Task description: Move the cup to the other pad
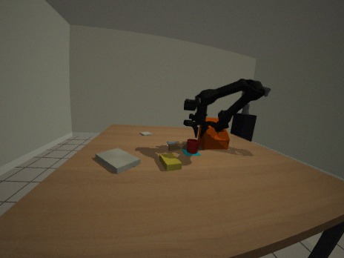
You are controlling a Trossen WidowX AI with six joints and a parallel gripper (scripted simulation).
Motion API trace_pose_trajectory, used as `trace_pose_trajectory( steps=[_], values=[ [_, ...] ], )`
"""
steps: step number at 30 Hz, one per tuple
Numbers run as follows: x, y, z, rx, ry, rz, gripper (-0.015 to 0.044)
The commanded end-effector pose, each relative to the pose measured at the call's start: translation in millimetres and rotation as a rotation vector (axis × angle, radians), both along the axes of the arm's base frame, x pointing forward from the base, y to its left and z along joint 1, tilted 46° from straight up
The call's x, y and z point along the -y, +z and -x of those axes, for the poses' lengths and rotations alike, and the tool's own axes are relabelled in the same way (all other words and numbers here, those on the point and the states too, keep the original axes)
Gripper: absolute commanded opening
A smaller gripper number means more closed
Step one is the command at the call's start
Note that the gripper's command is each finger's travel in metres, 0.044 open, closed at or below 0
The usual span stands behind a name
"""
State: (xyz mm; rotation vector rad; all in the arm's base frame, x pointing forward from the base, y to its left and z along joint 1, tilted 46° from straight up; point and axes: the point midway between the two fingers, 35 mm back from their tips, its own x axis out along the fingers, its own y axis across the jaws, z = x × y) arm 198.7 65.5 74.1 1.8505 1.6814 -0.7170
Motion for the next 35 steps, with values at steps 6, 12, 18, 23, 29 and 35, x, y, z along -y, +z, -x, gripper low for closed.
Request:
trace_pose_trajectory(
  steps=[6, 12, 18, 23, 29, 35],
  values=[
    [-0.3, -0.3, -0.1, -0.001, 0.0, 0.0, 0.0312],
    [5.8, 4.6, -0.4, 0.0, -0.001, 0.003, 0.044],
    [20.2, 17.0, 0.7, 0.001, -0.003, 0.007, 0.044],
    [32.1, 28.0, 2.3, 0.002, -0.003, 0.007, 0.044],
    [45.4, 41.6, 5.5, 0.005, -0.002, 0.003, 0.044],
    [43.1, 40.2, 6.2, 0.001, -0.004, -0.003, 0.044]
  ],
)
